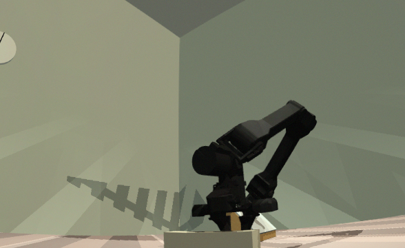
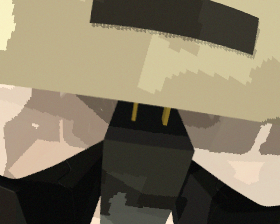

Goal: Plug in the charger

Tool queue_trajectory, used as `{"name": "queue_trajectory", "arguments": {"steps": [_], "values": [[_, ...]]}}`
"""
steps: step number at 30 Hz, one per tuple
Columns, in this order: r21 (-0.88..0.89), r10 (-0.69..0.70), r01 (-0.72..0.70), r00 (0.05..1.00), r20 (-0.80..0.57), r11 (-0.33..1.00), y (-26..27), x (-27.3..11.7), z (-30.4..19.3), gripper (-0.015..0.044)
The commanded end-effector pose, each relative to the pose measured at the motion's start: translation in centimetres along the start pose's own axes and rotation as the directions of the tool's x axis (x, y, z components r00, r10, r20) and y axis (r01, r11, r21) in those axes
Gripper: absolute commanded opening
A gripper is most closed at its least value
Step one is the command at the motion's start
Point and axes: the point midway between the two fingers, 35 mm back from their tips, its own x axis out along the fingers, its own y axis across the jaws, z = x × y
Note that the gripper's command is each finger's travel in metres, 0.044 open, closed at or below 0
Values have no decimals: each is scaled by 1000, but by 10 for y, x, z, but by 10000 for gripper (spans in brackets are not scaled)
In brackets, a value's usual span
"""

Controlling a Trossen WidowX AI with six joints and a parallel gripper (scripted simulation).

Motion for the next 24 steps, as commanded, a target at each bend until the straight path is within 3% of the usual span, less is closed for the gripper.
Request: {"name": "queue_trajectory", "arguments": {"steps": [1,24], "values": [[-3,5,-5,1000,2,1000,1,-1,2,0],[-3,5,-5,1000,2,1000,2,-1,7,0]]}}
